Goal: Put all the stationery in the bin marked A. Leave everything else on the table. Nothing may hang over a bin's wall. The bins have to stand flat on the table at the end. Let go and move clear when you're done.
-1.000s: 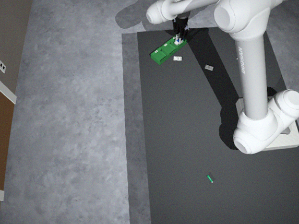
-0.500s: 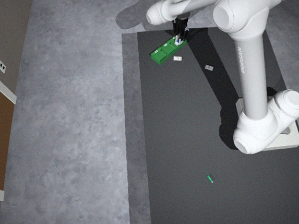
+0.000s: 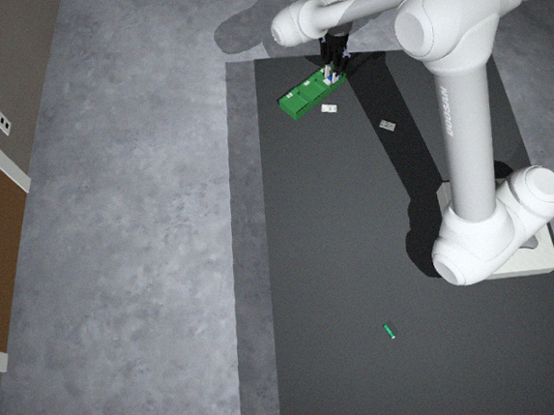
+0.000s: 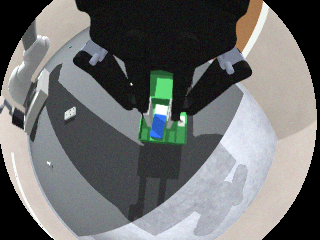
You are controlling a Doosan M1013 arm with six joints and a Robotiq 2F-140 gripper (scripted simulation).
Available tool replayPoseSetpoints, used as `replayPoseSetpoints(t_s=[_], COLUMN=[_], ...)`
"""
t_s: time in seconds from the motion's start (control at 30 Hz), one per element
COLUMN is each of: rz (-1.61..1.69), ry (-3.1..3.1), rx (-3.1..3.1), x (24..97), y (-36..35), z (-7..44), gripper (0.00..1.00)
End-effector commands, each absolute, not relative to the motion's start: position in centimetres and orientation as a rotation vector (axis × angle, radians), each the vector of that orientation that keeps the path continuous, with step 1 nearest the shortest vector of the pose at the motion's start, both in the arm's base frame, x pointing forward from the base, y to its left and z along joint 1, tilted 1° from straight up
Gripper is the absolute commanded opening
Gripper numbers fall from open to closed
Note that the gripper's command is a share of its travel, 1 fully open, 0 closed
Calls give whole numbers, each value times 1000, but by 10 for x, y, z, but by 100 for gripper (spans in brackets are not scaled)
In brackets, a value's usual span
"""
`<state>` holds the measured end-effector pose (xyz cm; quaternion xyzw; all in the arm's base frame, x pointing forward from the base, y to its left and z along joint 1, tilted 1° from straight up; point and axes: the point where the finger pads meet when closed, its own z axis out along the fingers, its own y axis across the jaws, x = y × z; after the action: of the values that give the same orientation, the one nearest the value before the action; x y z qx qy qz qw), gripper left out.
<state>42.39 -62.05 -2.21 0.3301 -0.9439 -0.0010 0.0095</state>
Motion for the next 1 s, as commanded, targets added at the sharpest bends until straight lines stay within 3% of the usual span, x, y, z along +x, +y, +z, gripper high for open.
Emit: replayPoseSetpoints(t_s=[0.0,0.97], rz=[-1,-1], ry=[-2948,-2948], rx=[1031,1031], x=[424,425], y=[-621,-621], z=[-21,23], gripper=[26,26])
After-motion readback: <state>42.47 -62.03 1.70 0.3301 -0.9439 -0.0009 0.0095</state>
